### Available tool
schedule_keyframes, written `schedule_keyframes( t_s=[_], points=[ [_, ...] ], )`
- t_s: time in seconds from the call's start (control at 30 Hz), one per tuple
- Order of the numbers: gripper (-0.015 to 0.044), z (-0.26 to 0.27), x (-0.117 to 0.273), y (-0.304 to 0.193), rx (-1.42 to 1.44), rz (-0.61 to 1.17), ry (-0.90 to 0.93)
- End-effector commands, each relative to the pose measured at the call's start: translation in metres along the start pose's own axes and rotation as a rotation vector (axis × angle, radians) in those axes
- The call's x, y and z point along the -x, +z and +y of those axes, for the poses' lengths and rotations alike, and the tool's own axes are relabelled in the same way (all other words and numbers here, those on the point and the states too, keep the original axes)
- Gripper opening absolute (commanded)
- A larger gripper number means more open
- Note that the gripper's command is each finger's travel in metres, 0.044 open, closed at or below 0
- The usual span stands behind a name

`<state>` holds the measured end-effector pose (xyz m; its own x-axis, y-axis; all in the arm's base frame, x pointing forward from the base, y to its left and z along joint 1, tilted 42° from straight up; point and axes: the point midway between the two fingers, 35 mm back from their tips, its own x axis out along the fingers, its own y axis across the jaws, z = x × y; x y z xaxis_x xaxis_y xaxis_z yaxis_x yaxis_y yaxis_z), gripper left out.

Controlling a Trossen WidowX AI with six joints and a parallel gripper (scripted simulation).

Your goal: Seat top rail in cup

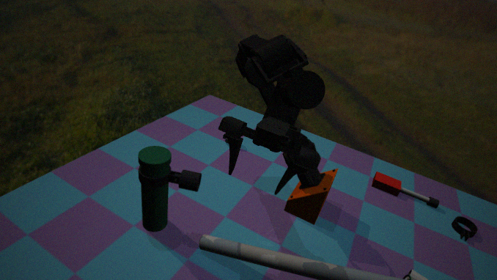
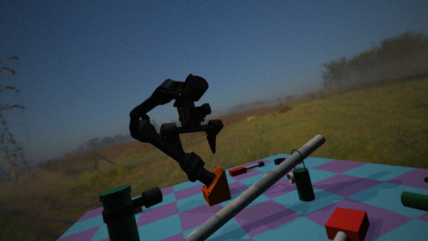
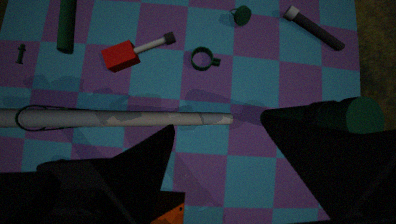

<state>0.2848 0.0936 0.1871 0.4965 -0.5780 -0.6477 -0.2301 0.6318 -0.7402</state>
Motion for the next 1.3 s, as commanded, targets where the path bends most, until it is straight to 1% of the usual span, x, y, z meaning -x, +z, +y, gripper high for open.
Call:
schedule_keyframes(
  t_s=[0.0, 0.23, 0.57, 0.97, 1.27],
  points=[
    [0.0440, -0.032, -0.005, -0.008, 0.356, 0.002, 0.076],
    [0.0440, -0.072, -0.009, -0.026, 0.829, -0.052, 0.139],
    [0.0440, -0.117, -0.007, -0.052, 1.143, -0.145, 0.145],
    [0.0440, -0.137, -0.002, -0.067, 1.653, -0.218, 0.082],
    [0.0440, -0.138, -0.002, -0.067, 1.682, -0.221, 0.079]
  ],
)
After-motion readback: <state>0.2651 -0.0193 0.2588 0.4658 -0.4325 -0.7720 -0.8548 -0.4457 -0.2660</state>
